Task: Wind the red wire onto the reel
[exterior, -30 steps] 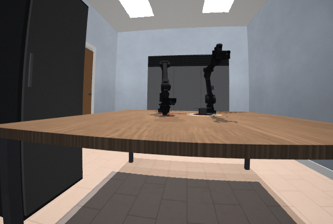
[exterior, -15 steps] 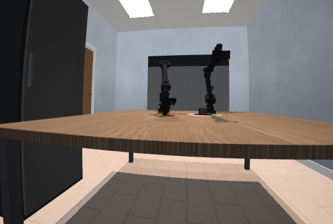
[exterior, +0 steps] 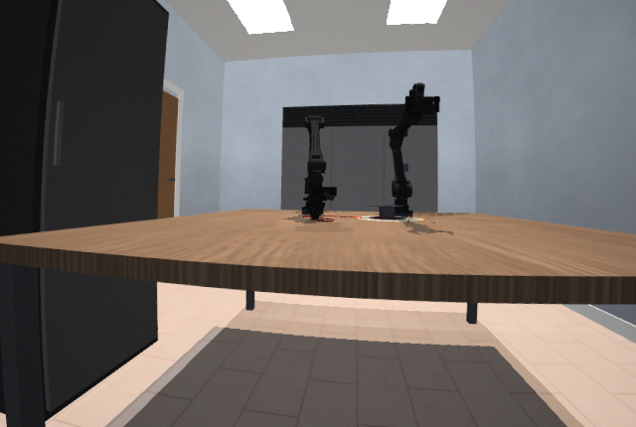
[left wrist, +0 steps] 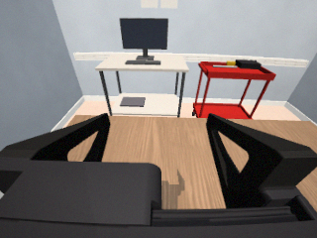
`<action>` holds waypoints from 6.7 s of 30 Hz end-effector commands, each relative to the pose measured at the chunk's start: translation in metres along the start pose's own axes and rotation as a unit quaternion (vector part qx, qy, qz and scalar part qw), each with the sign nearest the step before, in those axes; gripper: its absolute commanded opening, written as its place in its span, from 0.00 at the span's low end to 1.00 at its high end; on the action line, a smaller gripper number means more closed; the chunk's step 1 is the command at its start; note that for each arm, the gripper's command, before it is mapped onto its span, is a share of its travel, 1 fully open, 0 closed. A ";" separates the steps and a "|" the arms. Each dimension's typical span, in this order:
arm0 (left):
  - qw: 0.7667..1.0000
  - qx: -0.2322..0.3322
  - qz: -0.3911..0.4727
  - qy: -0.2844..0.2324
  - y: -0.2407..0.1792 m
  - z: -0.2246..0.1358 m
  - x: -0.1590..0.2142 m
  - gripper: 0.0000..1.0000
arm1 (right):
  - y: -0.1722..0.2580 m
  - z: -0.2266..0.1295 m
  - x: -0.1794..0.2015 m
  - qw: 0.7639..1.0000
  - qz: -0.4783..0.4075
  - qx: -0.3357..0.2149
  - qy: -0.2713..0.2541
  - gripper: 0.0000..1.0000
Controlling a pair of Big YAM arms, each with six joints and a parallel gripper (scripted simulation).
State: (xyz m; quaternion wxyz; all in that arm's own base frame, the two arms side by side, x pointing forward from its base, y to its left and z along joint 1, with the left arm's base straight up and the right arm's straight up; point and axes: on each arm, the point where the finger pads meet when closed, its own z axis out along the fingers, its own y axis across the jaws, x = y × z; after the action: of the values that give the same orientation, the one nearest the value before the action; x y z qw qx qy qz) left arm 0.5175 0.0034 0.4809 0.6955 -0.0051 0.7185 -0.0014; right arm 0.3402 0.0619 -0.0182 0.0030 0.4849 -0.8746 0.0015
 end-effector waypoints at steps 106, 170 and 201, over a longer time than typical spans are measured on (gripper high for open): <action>1.000 0.003 0.005 -0.016 -0.004 0.001 -0.011 0.00 | -0.006 -0.035 -0.011 1.000 -0.003 0.000 -0.003 0.00; 0.774 0.004 0.011 0.633 -0.103 -0.289 0.335 0.00 | -0.006 -0.035 -0.011 1.000 -0.003 0.000 -0.003 0.00; 0.718 0.004 0.011 0.695 -0.117 -0.286 0.329 0.00 | -0.006 -0.035 -0.011 1.000 -0.003 0.000 -0.003 0.00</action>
State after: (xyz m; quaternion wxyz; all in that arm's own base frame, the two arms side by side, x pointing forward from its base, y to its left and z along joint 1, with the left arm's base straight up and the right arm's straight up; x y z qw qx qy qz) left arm 0.1994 -0.1089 0.1377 -0.0216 0.0071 0.9997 0.0127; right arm 0.3432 0.0626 0.0147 0.0138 0.4849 -0.8745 -0.0026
